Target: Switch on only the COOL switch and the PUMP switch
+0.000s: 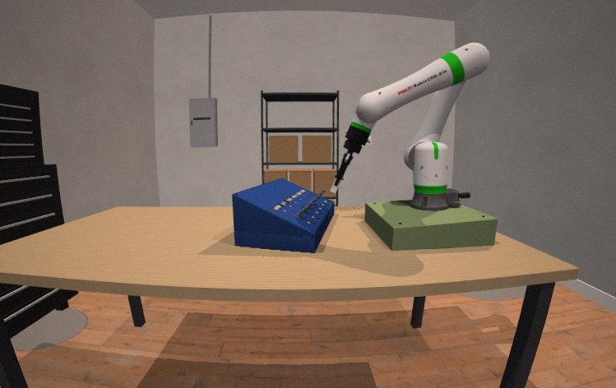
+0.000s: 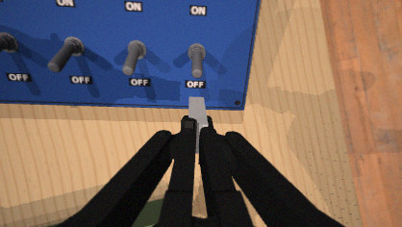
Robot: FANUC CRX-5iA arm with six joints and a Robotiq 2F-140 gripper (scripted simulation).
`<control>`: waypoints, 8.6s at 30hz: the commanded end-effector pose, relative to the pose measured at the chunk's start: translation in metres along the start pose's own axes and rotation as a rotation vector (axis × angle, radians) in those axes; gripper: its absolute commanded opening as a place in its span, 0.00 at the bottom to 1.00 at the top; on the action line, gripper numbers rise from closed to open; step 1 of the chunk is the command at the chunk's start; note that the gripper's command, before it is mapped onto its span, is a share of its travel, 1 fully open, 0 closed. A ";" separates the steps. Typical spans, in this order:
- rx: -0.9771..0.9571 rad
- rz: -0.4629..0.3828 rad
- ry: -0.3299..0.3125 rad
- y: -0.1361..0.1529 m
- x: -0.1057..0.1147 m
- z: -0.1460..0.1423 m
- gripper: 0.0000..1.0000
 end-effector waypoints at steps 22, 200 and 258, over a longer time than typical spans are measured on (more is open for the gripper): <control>0.000 0.001 0.000 0.000 -0.019 0.000 0.00; 0.000 0.001 0.000 -0.025 0.084 -0.006 0.00; 0.001 0.003 0.000 0.051 0.084 -0.208 0.00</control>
Point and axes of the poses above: the point where the finger pads meet when closed, its own x axis back along the fingers, its own z axis across the jaws, y = z × x, the point moved 10 cm from there along x, back along the fingers, and after that the axes turned 14 degrees about -x, right-handed, at the moved point
